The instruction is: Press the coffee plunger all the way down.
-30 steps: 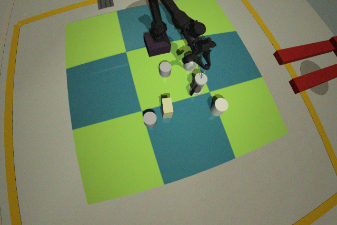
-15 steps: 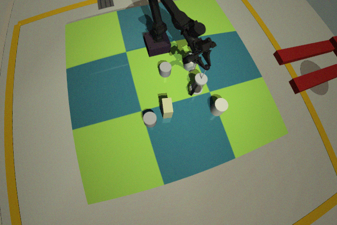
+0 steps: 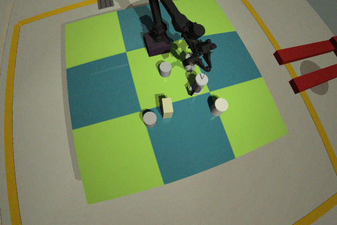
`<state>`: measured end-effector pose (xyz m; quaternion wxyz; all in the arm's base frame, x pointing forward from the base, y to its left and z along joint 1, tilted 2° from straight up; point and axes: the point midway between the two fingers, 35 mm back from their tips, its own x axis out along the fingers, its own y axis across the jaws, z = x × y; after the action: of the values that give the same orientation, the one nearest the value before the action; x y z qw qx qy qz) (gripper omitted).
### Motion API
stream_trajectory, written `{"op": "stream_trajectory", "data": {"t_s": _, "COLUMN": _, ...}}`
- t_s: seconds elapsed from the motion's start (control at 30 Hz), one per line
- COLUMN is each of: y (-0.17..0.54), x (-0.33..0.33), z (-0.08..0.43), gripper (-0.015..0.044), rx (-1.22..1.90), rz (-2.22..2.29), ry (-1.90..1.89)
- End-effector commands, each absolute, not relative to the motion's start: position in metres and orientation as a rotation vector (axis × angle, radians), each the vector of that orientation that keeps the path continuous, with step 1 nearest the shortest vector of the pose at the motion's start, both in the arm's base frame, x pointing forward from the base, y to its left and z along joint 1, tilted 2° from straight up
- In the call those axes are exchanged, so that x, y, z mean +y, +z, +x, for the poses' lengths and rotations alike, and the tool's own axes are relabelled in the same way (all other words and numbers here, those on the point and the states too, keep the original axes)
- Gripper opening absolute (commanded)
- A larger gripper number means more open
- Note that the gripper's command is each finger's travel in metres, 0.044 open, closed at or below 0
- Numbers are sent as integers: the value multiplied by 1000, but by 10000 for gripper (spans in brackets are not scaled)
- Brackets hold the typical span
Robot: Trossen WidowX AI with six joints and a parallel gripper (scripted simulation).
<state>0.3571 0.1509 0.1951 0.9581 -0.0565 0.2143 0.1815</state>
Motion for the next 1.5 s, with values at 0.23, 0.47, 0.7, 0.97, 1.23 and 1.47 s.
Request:
{"op": "stream_trajectory", "data": {"t_s": 0.23, "y": 155, "x": 151, "z": 358, "gripper": 123, "rx": 495, "rz": -129, "ry": 368}}
{"op": "stream_trajectory", "data": {"t_s": 0.47, "y": 144, "x": 151, "z": 360, "gripper": 123, "rx": 495, "rz": -129, "ry": 368}}
{"op": "stream_trajectory", "data": {"t_s": 0.7, "y": 132, "x": 151, "z": 362, "gripper": 123, "rx": 495, "rz": -129, "ry": 368}}
{"op": "stream_trajectory", "data": {"t_s": 0.97, "y": 119, "x": 151, "z": 364, "gripper": 123, "rx": 495, "rz": -129, "ry": 368}}
{"op": "stream_trajectory", "data": {"t_s": 1.23, "y": 108, "x": 152, "z": 369, "gripper": 123, "rx": 495, "rz": -129, "ry": 368}}
{"op": "stream_trajectory", "data": {"t_s": 1.47, "y": 104, "x": 154, "z": 377, "gripper": 123, "rx": 494, "rz": -129, "ry": 368}}
